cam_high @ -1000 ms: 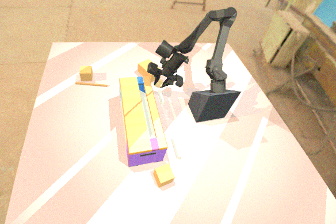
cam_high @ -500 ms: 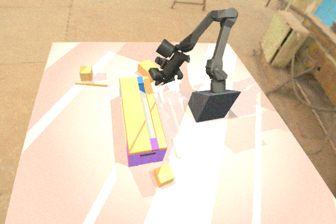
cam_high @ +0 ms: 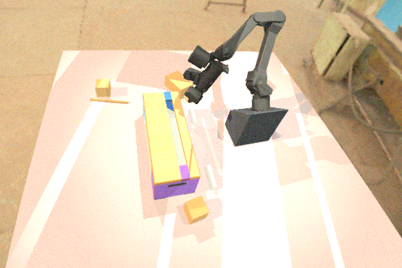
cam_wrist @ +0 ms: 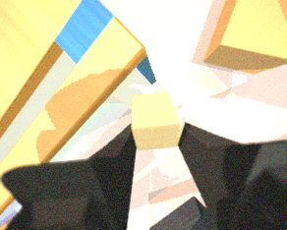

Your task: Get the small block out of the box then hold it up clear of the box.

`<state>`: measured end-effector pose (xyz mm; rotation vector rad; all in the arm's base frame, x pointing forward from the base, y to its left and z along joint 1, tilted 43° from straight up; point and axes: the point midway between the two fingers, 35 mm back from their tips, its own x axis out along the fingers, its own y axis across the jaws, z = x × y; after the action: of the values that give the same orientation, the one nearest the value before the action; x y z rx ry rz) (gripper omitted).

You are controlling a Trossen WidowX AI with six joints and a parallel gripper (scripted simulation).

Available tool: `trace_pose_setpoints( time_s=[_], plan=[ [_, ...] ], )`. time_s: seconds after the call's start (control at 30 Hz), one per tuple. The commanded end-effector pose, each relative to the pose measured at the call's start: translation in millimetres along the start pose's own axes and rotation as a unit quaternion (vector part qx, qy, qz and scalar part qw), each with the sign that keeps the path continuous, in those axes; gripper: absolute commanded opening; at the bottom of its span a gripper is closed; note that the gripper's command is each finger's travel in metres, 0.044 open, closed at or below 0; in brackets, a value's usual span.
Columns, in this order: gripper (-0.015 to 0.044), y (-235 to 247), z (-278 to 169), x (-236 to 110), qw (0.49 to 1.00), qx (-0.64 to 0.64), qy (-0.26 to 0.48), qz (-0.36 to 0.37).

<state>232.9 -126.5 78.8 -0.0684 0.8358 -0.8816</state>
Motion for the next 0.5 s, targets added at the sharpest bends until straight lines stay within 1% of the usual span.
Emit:
trace_pose_setpoints(
  time_s=[0.0, 0.23, 0.47],
  plan=[
    [0.0000, 0, 1, -4, 0.996, -0.084, -0.003, -0.004],
    [0.0000, 0, 1, -9, 0.976, -0.218, -0.006, -0.010],
    [0.0000, 0, 1, -14, 0.938, -0.347, -0.007, -0.017]
  ],
)
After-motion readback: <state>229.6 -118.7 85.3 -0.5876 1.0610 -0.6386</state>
